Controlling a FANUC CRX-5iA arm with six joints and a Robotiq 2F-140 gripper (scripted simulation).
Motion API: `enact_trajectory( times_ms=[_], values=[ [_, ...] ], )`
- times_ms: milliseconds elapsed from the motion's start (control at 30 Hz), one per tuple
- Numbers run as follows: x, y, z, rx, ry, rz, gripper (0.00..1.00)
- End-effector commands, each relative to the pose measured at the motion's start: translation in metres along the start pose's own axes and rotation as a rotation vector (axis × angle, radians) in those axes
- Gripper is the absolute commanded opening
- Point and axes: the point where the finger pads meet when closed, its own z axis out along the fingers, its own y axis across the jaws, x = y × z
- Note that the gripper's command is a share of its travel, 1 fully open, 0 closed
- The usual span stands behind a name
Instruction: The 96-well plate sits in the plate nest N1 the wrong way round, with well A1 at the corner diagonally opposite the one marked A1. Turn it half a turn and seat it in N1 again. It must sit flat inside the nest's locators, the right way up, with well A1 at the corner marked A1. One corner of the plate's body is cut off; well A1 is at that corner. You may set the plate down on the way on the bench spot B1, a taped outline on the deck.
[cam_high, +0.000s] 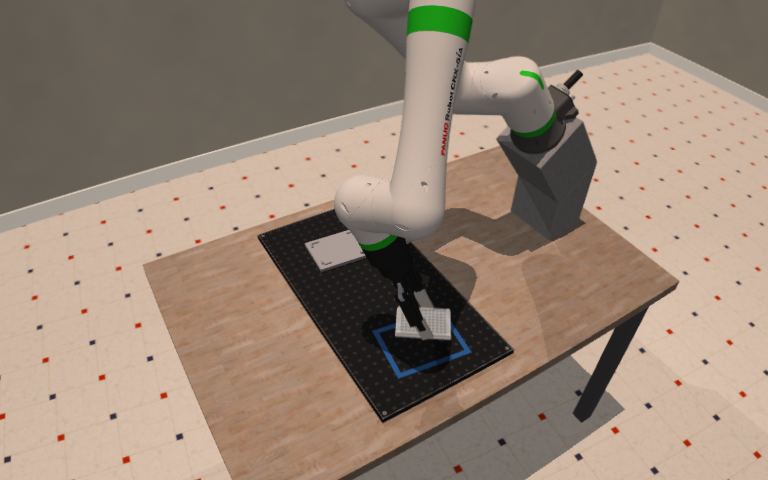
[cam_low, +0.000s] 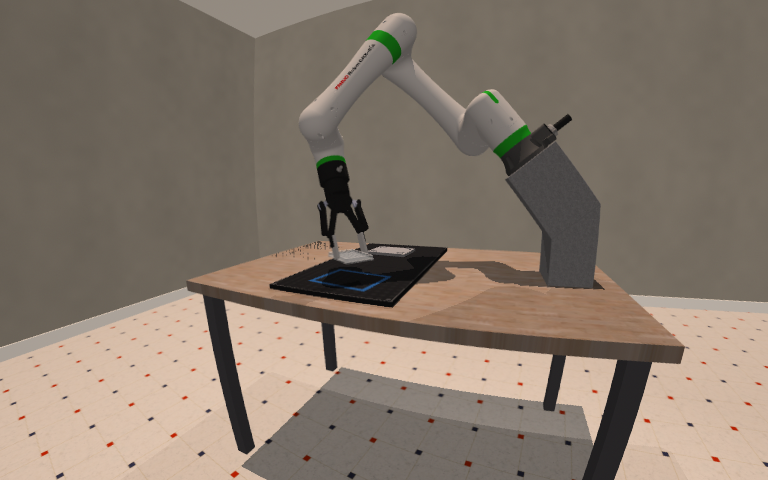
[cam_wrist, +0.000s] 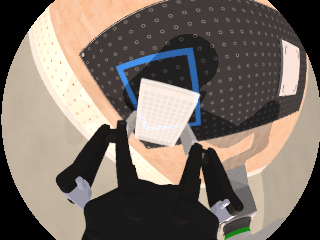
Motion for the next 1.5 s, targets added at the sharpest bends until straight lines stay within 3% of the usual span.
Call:
enact_trajectory(
  times_ms=[0,633,1467],
  values=[
    [-0.0011,-0.0019,0.0006,0.0,0.001,0.0,0.0],
    [-0.0011,-0.0019,0.0006,0.231,0.001,0.495,0.0],
    [-0.0011,-0.0019,0.0006,0.231,0.001,0.495,0.0]
  ],
)
